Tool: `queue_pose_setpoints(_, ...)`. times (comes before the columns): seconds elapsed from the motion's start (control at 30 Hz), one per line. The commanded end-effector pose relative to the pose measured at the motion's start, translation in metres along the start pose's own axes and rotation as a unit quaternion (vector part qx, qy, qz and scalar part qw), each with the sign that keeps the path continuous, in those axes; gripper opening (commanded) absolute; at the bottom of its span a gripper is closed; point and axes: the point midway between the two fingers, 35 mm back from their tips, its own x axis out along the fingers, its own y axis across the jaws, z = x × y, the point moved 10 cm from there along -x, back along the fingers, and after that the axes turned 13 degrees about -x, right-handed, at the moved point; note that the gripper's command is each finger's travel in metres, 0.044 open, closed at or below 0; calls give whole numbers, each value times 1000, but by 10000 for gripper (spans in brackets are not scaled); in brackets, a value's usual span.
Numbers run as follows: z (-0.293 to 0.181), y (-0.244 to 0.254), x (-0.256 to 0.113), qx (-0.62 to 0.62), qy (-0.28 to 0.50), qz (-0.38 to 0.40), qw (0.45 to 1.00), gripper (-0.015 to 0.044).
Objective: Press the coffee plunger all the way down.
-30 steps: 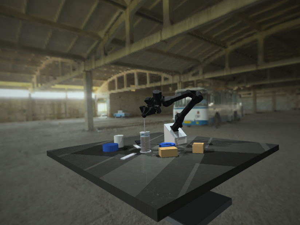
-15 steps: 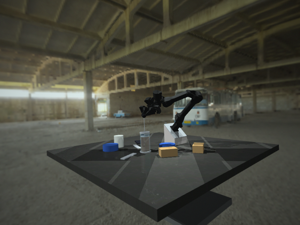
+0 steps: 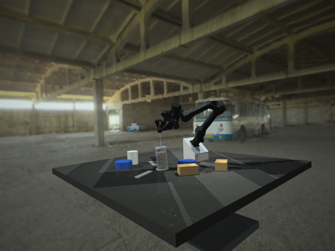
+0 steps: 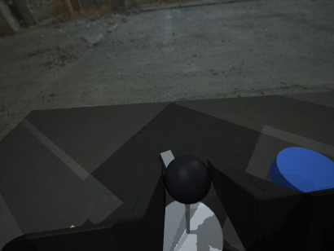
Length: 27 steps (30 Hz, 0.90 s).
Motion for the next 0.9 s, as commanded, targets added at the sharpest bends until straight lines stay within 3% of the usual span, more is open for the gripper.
queue_pose_setpoints(0.0, -19, 2, 9, 16, 23, 6, 1000, 125)
queue_pose_setpoints(0.87, -53, 11, 35, 17, 21, 7, 1000, 125)
